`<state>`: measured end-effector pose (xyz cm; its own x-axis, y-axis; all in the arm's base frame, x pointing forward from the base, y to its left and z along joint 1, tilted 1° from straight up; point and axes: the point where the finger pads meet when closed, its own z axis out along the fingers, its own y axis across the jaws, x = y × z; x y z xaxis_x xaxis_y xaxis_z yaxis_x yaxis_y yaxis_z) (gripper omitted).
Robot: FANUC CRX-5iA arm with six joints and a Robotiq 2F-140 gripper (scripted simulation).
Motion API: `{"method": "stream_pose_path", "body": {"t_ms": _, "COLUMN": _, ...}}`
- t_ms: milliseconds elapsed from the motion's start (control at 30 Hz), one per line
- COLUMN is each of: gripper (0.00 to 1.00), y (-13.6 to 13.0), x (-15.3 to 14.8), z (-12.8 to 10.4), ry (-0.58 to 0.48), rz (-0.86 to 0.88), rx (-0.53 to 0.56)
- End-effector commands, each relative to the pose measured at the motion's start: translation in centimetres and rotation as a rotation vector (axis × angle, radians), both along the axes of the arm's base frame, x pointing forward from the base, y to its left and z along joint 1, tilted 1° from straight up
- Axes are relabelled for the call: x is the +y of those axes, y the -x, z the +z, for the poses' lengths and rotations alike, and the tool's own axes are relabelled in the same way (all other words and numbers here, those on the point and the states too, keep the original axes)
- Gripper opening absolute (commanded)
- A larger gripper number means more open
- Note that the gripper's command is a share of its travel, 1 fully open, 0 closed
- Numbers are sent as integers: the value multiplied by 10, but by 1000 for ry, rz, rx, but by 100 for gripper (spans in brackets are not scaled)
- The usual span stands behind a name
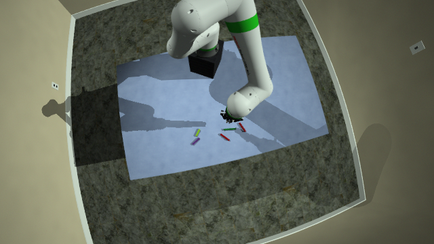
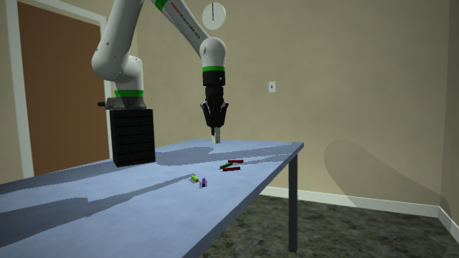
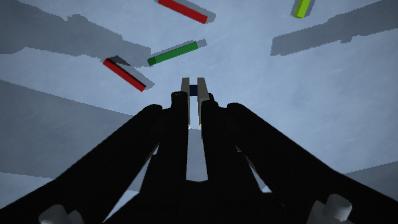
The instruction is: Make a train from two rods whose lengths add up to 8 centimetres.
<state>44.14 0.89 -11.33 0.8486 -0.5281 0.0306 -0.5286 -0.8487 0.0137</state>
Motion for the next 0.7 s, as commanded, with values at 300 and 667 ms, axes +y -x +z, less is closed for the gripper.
{"method": "stream_pose_path", "body": {"t_ms": 300, "gripper": 3, "y": -2, "x": -86, "z": 1, "ry": -11, "rz": 417, "rx": 13}}
{"method": "stream_pose_path", "body": {"t_ms": 667, "gripper": 3, "y": 3, "x": -124, "z": 2, "ry": -7, "rz": 597, "rx": 17}}
